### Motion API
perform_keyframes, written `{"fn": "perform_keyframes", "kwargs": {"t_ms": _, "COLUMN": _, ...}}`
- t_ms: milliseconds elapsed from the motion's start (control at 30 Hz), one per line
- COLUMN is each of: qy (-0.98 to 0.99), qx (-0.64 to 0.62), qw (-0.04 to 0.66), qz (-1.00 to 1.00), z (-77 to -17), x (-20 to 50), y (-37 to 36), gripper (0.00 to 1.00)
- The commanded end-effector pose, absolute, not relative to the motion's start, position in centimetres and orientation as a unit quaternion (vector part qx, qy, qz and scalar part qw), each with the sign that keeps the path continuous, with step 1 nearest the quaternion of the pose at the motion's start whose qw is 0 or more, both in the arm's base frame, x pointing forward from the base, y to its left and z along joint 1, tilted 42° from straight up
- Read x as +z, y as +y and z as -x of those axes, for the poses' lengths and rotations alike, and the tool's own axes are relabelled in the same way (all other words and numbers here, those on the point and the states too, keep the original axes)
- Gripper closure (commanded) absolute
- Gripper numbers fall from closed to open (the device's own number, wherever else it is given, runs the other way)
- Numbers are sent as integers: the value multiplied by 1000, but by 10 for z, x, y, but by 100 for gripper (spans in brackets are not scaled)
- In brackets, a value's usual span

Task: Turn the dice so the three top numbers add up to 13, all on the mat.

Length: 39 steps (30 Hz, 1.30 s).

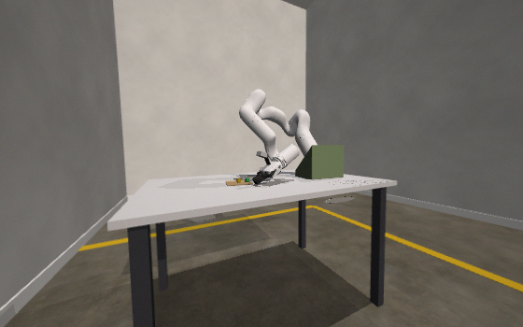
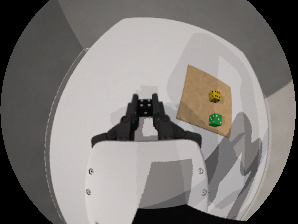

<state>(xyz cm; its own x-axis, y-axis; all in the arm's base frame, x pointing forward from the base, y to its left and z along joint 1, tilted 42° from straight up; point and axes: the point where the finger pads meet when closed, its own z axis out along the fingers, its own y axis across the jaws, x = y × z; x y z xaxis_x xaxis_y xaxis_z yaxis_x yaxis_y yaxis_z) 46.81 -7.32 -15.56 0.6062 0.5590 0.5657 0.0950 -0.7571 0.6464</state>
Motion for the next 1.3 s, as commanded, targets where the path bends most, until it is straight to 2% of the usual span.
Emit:
{"fn": "perform_keyframes", "kwargs": {"t_ms": 0, "qy": 193, "qx": 400, "qw": 290, "qz": -848, "z": -468, "x": -157, "y": -74, "gripper": 85}}
{"fn": "perform_keyframes", "kwargs": {"t_ms": 1267, "qy": 193, "qx": 400, "qw": 290, "qz": -848, "z": -467, "x": -162, "y": -79, "gripper": 85}}
